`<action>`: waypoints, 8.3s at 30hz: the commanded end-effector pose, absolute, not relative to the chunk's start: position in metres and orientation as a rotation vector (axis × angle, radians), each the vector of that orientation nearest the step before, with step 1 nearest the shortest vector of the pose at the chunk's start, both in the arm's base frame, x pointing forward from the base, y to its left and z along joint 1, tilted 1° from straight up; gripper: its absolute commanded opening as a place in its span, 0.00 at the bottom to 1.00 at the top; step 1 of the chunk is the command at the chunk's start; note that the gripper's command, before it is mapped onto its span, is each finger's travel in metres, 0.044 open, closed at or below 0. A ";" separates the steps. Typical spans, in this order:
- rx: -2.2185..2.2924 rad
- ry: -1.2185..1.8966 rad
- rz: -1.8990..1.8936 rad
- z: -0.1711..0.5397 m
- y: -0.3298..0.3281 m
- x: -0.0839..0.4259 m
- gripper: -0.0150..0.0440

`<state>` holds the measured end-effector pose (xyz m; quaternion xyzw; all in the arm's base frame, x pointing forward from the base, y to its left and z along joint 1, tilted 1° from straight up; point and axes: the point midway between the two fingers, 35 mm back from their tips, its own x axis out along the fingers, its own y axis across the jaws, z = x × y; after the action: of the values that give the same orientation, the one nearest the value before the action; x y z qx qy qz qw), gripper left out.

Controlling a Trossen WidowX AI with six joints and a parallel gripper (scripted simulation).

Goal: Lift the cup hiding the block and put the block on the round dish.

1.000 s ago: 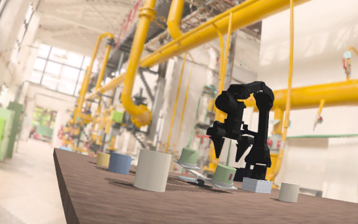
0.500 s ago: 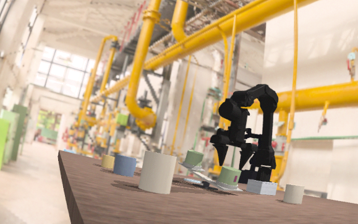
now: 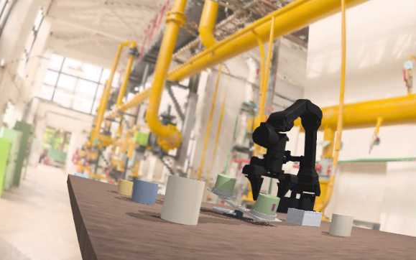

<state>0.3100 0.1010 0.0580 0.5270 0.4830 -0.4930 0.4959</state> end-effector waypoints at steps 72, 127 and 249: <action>1.271 1.171 -1.211 0.094 0.102 0.314 0.25; 1.270 1.171 -1.211 0.164 0.099 0.304 0.25; 1.275 1.185 -1.202 0.016 0.221 0.245 0.88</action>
<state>0.2448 0.2213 0.0156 0.5245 0.4881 -0.4956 0.4910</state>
